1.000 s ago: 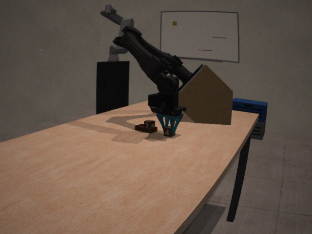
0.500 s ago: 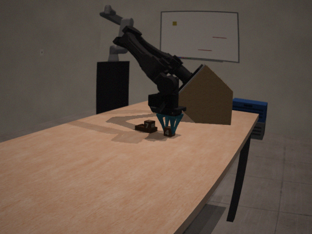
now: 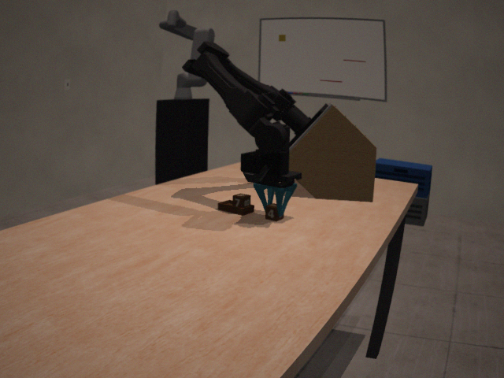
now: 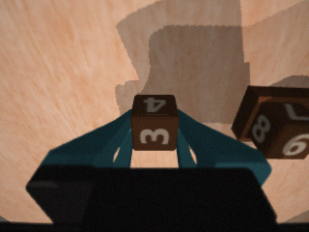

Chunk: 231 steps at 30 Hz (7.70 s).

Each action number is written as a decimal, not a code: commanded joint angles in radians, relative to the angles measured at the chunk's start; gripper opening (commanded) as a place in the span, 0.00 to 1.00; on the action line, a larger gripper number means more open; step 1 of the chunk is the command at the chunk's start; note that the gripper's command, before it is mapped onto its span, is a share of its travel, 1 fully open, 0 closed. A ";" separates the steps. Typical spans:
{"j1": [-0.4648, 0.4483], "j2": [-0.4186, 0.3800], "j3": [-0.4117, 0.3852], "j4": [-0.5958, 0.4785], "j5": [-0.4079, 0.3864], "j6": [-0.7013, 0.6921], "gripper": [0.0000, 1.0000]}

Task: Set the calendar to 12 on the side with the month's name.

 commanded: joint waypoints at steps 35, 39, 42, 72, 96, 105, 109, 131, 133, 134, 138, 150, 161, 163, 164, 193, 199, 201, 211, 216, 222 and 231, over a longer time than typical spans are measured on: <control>0.024 -0.033 -0.025 0.009 0.002 -0.006 0.27; 0.023 -0.033 -0.018 0.000 0.002 -0.005 0.27; 0.023 -0.032 -0.005 -0.004 0.002 -0.004 0.27; 0.022 -0.032 -0.001 -0.002 0.002 -0.004 0.27; 0.022 -0.032 -0.001 -0.002 0.002 -0.004 0.27; 0.022 -0.032 -0.001 -0.001 0.002 -0.004 0.27; 0.022 -0.032 -0.002 0.000 0.001 -0.004 0.27; 0.022 -0.031 -0.002 0.005 0.001 -0.006 0.27; 0.022 -0.031 -0.002 0.005 0.001 -0.006 0.27; 0.022 -0.031 -0.002 0.005 0.001 -0.006 0.27; 0.022 -0.031 -0.002 0.005 0.001 -0.006 0.27; 0.022 -0.031 -0.002 0.005 0.001 -0.006 0.27; 0.022 -0.031 -0.002 0.005 0.001 -0.006 0.31; 0.022 -0.031 -0.002 0.005 0.001 -0.006 0.35; 0.022 -0.031 -0.002 0.005 0.001 -0.006 0.35; 0.052 -0.059 0.026 -0.074 0.005 0.049 0.47; 0.116 -0.105 0.053 -0.221 0.004 0.146 0.47; 0.139 -0.118 0.068 -0.277 0.000 0.183 0.47; 0.212 -0.136 0.141 -0.455 -0.010 0.297 0.47; 0.219 -0.138 0.147 -0.471 -0.008 0.307 0.47; 0.218 -0.140 0.143 -0.468 -0.008 0.306 1.00; 0.219 -0.140 0.144 -0.463 -0.008 0.305 1.00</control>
